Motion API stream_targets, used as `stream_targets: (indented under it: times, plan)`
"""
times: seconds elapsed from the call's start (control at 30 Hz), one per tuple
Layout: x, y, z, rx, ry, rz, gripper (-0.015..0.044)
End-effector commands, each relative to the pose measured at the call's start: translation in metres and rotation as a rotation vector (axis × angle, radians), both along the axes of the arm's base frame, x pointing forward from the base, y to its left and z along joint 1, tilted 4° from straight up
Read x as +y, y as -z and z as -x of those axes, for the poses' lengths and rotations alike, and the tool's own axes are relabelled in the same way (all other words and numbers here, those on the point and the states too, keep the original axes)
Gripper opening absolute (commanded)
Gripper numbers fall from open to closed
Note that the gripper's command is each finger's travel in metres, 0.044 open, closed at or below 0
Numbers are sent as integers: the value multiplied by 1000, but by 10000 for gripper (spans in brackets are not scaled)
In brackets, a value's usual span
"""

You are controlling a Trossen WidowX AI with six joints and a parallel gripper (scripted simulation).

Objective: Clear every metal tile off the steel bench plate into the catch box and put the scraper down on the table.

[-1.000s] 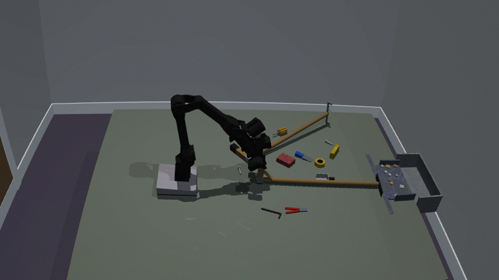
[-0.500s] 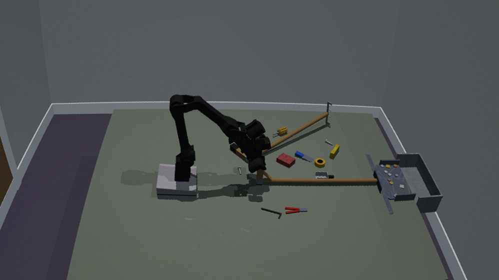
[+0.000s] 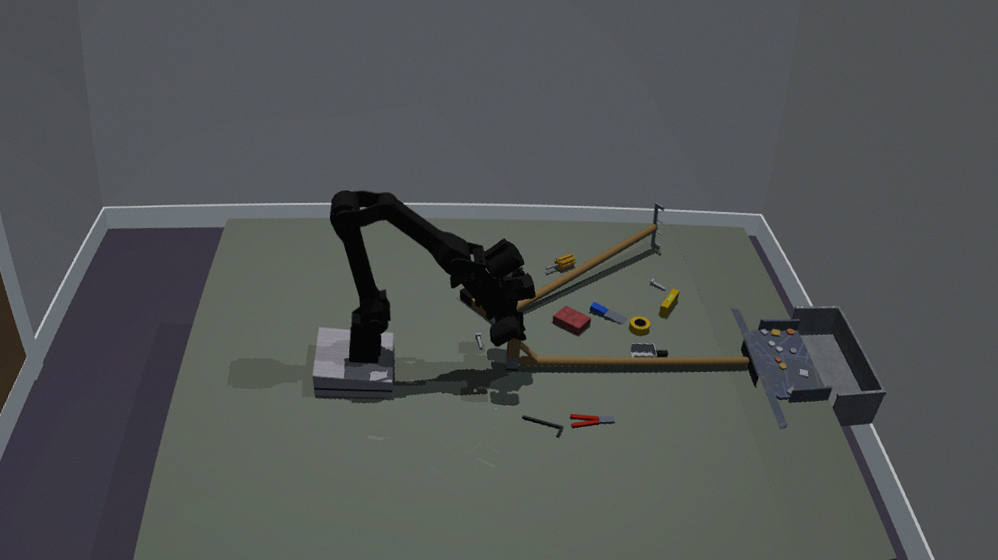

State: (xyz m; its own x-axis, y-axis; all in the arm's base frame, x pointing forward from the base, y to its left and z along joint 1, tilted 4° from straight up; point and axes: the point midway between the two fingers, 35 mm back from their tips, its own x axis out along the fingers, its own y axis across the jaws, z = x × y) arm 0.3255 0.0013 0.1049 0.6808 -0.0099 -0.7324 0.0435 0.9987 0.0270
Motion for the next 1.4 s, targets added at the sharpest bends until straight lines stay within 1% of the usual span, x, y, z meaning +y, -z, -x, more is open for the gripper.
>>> stream_targets:
  times: [0.0, 1.37]
  plan:
    - [1, -3, 6, -9, -3, 1, 0]
    - [5, 5, 66, -5, -8, 1, 0]
